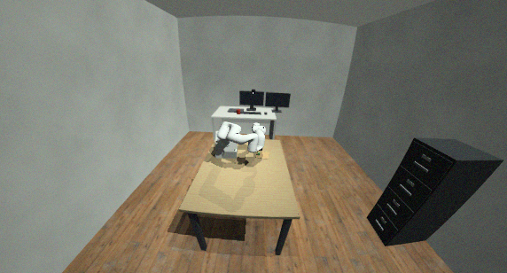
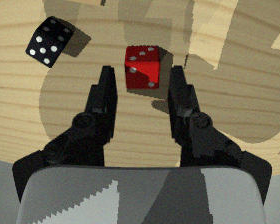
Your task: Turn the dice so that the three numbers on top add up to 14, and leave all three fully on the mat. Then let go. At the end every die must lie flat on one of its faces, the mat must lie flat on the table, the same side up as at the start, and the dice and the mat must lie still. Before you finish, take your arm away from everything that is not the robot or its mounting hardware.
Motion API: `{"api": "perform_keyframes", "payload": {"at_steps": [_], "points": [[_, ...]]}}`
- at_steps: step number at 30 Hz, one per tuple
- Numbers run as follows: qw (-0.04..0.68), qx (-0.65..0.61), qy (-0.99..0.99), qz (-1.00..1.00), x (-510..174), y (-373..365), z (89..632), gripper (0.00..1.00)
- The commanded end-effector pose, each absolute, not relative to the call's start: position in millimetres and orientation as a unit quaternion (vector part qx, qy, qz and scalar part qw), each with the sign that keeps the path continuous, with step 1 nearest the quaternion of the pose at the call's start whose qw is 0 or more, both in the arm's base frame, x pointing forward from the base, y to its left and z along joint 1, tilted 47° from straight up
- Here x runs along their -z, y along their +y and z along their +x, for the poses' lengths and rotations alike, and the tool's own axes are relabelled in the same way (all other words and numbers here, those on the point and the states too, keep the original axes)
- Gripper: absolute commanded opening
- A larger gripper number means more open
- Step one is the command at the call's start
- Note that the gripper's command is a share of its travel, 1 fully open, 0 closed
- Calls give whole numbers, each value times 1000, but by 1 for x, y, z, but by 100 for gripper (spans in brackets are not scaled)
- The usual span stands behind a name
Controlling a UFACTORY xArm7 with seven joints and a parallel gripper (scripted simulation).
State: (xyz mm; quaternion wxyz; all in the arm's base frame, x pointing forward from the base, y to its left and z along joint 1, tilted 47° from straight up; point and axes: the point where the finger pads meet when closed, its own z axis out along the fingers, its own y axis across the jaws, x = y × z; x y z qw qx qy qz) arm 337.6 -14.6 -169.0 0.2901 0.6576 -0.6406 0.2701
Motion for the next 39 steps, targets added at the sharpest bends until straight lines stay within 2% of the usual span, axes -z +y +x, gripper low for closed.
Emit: {"api": "perform_keyframes", "payload": {"at_steps": [1, 39], "points": [[288, -270, -640, 659, 168, -13, 338, 42], [288, -270, -640, 659, 177, -22, 338, 42]]}}
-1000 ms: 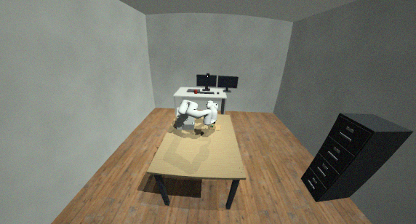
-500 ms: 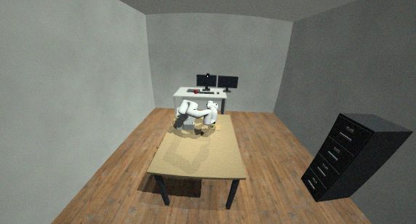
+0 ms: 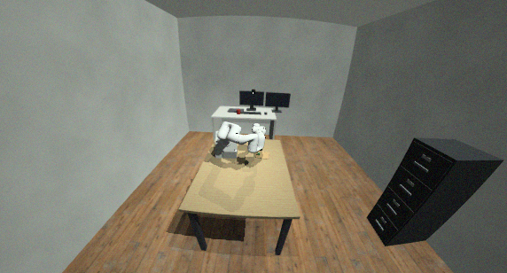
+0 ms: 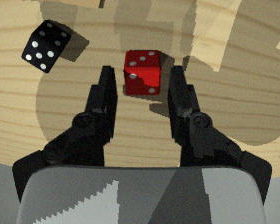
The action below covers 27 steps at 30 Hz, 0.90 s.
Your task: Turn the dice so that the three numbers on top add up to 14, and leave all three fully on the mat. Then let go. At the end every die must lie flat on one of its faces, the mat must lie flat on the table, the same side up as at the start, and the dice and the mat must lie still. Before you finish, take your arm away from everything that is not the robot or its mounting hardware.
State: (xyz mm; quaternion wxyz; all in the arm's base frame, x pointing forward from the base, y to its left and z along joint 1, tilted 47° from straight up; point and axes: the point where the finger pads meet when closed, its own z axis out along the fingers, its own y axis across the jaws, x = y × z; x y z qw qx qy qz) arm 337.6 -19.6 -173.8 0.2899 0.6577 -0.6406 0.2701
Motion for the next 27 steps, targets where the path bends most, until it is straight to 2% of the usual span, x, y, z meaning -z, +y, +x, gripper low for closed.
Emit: {"api": "perform_keyframes", "payload": {"at_steps": [1, 27], "points": [[288, -270, -640, 659, 178, -23, 338, 42], [288, -270, -640, 659, 188, -34, 338, 42]]}}
